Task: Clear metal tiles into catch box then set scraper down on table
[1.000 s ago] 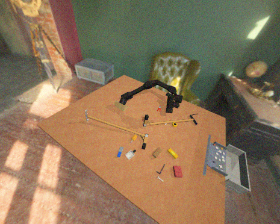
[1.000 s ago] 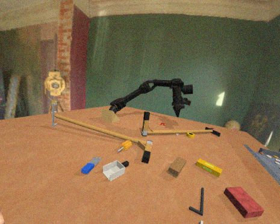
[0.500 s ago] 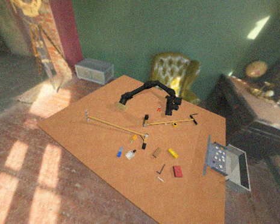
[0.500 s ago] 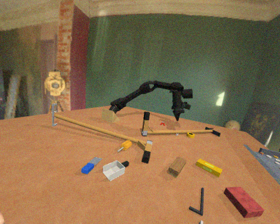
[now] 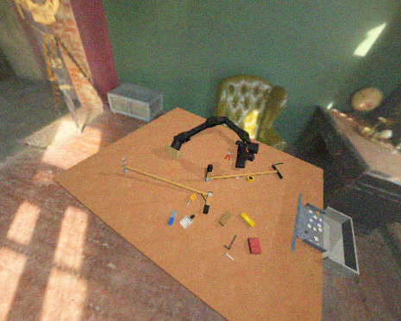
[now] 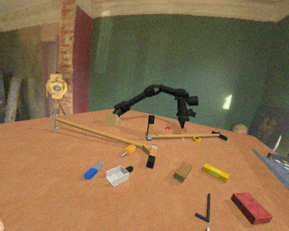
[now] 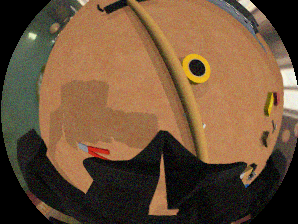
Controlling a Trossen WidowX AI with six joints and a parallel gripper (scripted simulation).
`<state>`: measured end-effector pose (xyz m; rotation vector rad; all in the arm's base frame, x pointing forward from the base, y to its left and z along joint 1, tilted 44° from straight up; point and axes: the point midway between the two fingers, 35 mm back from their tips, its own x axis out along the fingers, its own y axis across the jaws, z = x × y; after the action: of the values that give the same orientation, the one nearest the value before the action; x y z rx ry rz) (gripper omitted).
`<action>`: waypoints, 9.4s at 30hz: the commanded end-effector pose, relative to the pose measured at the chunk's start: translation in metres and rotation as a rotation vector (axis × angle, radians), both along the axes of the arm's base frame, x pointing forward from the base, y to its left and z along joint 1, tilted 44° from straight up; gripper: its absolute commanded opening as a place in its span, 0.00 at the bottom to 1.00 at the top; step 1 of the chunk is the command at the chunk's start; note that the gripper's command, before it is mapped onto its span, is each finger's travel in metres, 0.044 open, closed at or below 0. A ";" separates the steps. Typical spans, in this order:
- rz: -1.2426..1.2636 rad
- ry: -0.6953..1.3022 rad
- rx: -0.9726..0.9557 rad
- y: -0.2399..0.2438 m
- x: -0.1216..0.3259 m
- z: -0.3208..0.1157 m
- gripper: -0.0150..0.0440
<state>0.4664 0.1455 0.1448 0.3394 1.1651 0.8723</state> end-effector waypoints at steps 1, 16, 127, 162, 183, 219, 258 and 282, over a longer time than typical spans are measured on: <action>-0.004 -0.001 -0.001 0.005 -0.002 -0.003 0.25; -0.004 -0.001 0.003 0.024 -0.007 -0.022 0.25; -0.004 -0.005 0.003 -0.009 0.069 -0.076 0.25; -0.133 -0.076 0.042 -0.070 0.057 0.021 0.25; -0.199 -0.081 0.070 -0.086 0.047 0.053 0.25; -0.197 -0.081 0.067 -0.038 0.053 0.003 0.25; -0.200 -0.082 0.078 0.014 0.040 -0.049 0.25; -0.200 -0.083 0.076 0.005 0.055 -0.060 0.25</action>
<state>0.5193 0.1513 0.0903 0.4712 1.0002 0.7452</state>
